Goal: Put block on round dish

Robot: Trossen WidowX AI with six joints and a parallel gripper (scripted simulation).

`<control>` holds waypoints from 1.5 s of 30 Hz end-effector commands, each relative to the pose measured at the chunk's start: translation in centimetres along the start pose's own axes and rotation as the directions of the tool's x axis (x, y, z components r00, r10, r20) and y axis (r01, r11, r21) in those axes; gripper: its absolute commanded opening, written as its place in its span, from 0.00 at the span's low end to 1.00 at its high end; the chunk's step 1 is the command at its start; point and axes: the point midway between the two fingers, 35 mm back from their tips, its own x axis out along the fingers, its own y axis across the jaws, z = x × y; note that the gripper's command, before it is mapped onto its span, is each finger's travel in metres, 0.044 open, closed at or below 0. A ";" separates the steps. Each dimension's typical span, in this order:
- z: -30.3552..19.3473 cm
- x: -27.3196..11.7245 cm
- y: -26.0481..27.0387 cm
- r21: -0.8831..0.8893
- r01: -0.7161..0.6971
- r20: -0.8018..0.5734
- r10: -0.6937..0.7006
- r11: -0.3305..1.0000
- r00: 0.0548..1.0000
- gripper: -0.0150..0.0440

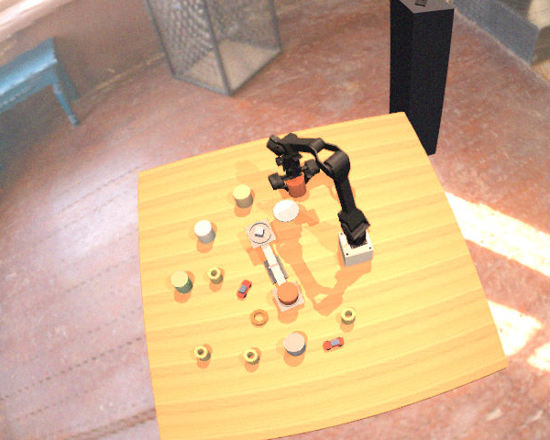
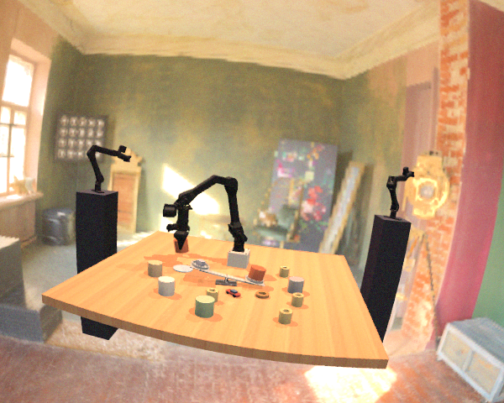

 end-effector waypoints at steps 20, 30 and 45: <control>0.0 5.4 -4.4 -0.009 0.003 0.003 -0.003 1.000 1.000 0.25; 0.0 6.4 -4.4 -0.009 0.003 0.003 -0.003 1.000 1.000 0.25; 0.1 6.8 -4.4 -0.005 0.003 0.003 -0.003 1.000 1.000 0.65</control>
